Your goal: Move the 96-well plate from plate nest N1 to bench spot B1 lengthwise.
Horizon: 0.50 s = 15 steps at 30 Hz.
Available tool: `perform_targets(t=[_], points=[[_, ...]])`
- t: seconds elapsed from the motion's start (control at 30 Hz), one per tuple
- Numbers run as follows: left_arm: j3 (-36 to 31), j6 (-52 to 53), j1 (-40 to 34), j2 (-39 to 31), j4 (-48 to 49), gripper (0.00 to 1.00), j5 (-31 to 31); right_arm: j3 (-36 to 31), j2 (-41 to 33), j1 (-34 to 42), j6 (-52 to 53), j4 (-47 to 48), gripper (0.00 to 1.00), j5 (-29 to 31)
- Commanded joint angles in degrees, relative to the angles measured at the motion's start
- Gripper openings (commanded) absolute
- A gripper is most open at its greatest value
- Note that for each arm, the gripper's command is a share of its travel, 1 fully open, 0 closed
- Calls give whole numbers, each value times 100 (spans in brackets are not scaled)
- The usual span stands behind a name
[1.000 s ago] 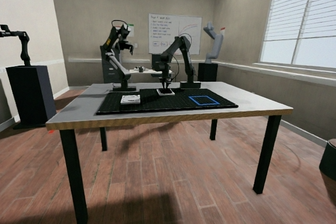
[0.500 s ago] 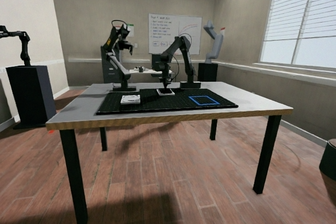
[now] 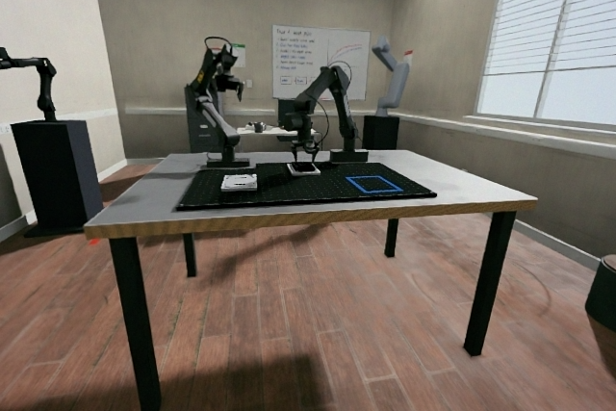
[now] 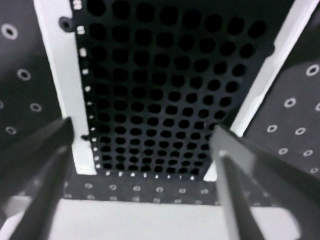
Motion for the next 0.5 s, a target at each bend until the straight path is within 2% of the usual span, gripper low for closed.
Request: perform_targets(t=[0.0,0.47], points=[[293,18,-13,-321,-427,100,-2,190,-79,-91,15,-29,100,25],[475,19,-26,-416,-512,100,-2,189,-80,-213,15,-30,100,25]])
